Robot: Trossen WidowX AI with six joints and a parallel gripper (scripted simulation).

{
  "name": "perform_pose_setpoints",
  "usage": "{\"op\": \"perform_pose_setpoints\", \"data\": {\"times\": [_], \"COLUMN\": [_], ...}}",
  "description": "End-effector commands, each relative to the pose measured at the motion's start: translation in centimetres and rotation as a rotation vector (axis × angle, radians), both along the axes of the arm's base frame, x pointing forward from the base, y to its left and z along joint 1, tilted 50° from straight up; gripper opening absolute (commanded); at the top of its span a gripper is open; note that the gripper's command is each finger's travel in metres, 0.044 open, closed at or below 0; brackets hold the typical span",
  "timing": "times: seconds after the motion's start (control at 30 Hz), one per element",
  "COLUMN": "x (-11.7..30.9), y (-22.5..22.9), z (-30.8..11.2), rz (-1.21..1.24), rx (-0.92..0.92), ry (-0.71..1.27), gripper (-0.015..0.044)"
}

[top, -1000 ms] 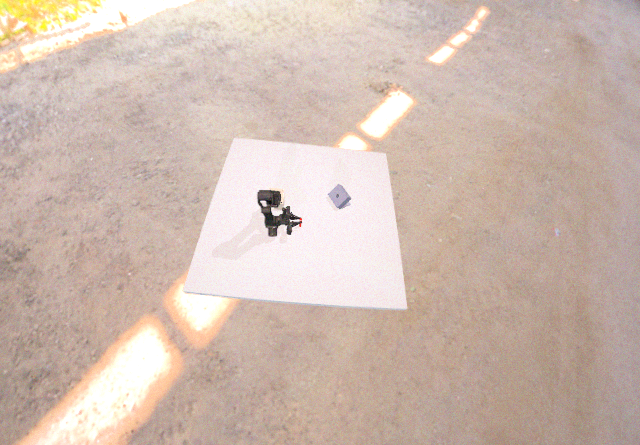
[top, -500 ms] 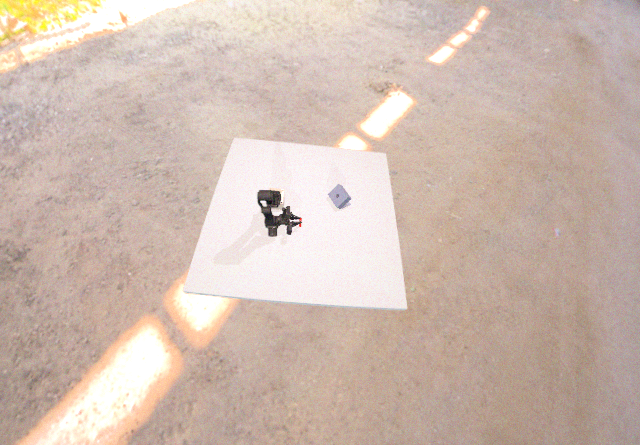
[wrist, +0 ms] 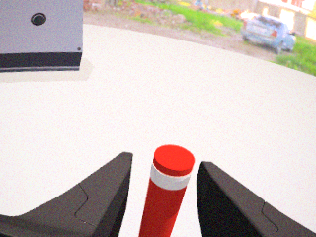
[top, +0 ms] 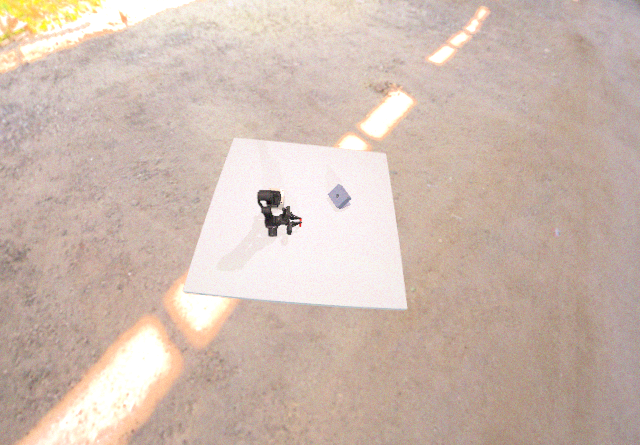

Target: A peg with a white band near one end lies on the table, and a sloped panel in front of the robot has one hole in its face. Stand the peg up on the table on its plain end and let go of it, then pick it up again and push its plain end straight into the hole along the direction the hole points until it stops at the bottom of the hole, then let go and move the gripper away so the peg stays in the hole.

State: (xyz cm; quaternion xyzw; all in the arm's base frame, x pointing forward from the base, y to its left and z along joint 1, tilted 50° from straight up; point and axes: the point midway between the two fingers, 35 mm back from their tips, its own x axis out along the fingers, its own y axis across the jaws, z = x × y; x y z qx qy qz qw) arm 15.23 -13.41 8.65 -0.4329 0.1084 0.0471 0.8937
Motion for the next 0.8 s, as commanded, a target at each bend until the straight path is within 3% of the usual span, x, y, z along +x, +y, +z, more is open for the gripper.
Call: {"op": "perform_pose_setpoints", "data": {"times": [0.0,0.07,0.47,0.77], "x": [0.01,0.01,0.01,0.13], "y": [0.01,0.01,0.01,0.16], "z": [-0.01,-0.01,-0.01,0.21], "rz": [0.0,0.0,0.0,0.002], "rx": [0.002,0.002,0.002,0.011], "ry": [0.0,0.0,0.0,0.008], "gripper": [0.013,0.013,0.044,0.044]}}
